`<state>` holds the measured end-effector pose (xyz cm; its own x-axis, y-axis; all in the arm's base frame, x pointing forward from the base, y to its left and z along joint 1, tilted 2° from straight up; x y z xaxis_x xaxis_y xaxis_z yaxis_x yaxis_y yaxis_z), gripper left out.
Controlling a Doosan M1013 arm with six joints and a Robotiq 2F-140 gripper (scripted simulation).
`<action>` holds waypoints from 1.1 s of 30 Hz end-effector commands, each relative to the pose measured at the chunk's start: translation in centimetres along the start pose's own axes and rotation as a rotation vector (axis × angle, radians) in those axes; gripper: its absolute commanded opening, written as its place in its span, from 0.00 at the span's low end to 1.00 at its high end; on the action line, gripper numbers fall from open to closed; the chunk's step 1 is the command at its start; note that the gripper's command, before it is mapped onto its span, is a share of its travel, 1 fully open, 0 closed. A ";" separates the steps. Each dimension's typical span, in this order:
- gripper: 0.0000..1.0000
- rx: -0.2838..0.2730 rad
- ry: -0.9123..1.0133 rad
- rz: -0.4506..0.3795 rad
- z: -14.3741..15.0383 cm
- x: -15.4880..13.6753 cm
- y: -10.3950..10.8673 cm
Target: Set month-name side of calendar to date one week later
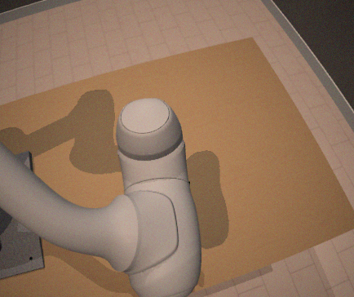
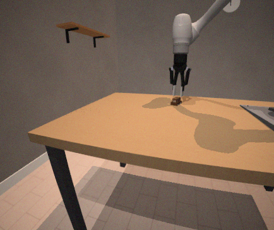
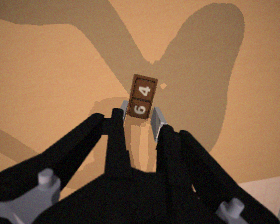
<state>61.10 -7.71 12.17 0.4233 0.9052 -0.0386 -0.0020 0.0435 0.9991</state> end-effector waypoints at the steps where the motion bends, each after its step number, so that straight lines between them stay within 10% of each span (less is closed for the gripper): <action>1: 0.35 0.000 0.000 0.000 0.0 0.0 0.0; 33: 0.35 0.000 0.000 0.000 0.0 0.0 -1.9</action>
<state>61.10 -7.78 10.56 0.4233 0.9052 -0.0386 -0.0020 0.0435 0.9991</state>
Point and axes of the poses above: the point where the finger pads meet when closed, its own y axis back along the fingers, its own z axis across the jaws, x = y × z, the point moved 5 cm from there along y, back along the fingers, and after that the axes turned 5 degrees about -y, right-handed, at the moved point
